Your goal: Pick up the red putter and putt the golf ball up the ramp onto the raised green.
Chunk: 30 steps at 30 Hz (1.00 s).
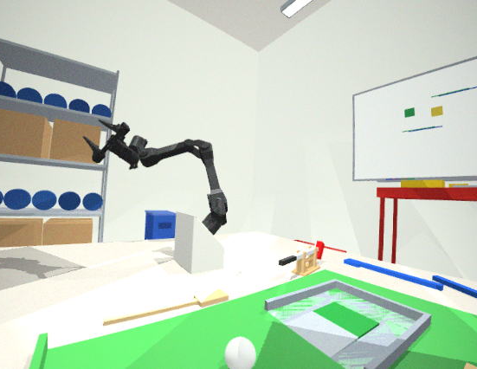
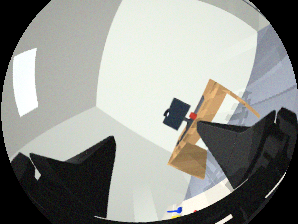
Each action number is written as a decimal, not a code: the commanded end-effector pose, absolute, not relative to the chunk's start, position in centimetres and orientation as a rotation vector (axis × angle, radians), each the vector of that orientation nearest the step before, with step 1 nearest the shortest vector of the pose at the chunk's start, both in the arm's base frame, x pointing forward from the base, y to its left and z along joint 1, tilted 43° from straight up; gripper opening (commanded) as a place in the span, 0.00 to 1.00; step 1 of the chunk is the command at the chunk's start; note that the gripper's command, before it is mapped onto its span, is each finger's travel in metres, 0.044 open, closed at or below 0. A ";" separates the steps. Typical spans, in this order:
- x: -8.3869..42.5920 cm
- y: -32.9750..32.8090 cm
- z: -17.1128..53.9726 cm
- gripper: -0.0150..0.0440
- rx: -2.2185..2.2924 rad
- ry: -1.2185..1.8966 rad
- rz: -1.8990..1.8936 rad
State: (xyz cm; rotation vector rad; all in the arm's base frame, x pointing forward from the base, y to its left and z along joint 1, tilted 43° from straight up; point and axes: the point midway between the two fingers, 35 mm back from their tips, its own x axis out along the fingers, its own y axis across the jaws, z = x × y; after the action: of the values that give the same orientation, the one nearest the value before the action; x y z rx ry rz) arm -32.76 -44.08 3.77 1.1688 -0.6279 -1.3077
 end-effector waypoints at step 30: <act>15.2 -42.2 6.3 1.00 0.649 0.394 -0.374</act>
State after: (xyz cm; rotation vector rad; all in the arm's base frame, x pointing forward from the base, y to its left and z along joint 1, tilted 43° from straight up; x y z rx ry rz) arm 10.54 -45.12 5.99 0.7400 0.3116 -0.5075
